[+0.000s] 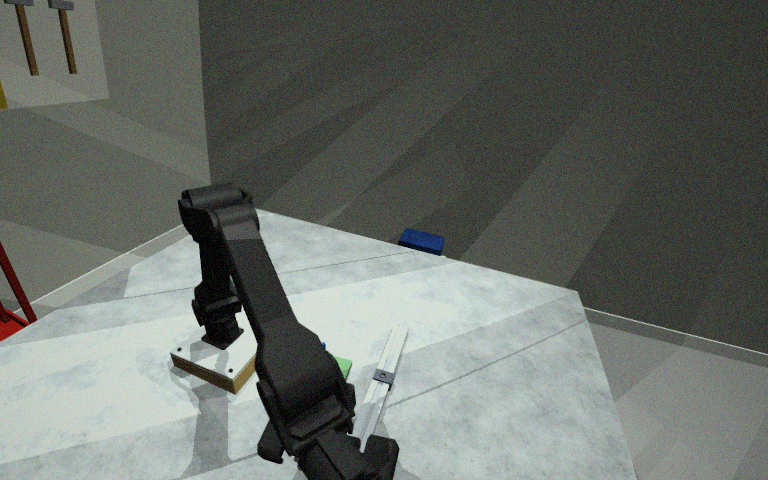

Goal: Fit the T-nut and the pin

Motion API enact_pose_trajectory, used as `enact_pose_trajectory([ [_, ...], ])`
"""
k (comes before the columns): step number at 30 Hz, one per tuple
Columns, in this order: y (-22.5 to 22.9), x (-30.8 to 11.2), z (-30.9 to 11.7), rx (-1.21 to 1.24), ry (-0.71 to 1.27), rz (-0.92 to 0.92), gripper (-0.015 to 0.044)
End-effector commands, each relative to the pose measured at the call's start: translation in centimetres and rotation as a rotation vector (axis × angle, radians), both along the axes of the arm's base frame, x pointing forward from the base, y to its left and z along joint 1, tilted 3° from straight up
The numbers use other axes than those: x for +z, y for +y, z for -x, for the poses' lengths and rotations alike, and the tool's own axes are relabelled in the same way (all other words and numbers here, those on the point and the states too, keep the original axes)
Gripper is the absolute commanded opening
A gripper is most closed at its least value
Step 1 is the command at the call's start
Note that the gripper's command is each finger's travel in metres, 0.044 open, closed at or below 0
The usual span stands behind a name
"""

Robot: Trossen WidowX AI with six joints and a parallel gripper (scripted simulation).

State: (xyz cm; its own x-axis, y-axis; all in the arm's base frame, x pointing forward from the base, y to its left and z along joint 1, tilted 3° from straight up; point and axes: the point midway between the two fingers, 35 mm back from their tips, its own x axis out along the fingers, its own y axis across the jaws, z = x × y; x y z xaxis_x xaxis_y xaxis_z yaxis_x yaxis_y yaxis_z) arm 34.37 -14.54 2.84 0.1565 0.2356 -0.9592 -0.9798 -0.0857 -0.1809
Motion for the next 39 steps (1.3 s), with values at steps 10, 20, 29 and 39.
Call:
enact_pose_trajectory([
  [10, -0.21, 0.23, -0.4, -0.005, 0.023, 0.01, -0.015],
  [20, -0.2, 0.25, -0.52, -0.006, 0.042, 0.012, -0.015],
  [29, -0.19, 0.26, -0.62, -0.006, 0.06, 0.013, -0.015],
  [39, -0.17, 0.27, -0.74, -0.006, 0.079, 0.015, -0.015],
])
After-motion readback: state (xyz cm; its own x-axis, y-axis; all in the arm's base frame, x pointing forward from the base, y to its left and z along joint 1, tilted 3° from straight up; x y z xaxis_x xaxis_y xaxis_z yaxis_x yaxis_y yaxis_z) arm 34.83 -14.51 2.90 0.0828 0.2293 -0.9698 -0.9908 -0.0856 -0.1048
